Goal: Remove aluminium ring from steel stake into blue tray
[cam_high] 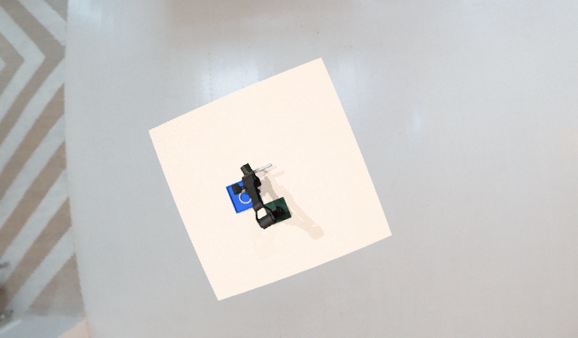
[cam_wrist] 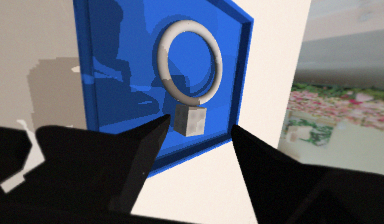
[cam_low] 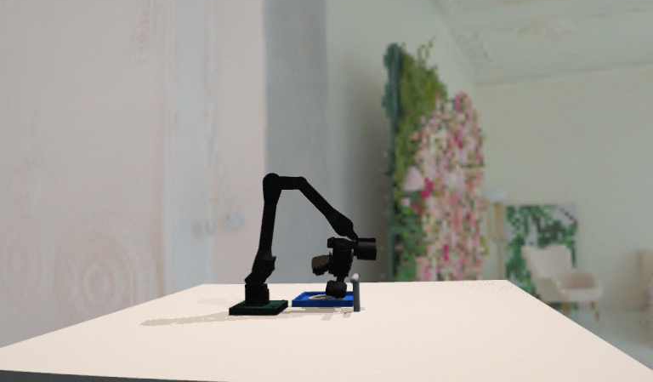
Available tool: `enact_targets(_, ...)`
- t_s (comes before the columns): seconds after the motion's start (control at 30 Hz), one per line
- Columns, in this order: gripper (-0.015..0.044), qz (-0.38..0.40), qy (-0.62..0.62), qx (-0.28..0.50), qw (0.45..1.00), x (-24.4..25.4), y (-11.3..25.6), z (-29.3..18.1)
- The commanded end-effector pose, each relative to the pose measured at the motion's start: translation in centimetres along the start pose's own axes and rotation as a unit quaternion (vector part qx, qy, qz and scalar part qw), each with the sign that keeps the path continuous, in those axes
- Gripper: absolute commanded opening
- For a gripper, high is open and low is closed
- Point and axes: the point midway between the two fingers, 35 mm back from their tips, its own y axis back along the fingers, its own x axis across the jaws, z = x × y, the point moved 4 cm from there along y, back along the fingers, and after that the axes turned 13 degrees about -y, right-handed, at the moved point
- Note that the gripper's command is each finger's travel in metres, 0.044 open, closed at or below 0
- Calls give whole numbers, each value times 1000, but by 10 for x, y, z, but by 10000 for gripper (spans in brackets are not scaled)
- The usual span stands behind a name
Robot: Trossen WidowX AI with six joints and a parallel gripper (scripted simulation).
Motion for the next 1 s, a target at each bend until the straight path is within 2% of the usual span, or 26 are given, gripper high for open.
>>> enact_targets(0.0, 394, -1, 1, 0, 1000, -1, 1, 0)
enact_targets(0.07, 440, -1, 1, 0, 1000, -7, 8, 2)
enact_targets(0.27, 440, 0, 0, 0, 1000, -56, 74, 31)
enact_targets(0.97, 440, -3, 7, 7, 1000, -57, 75, 29)
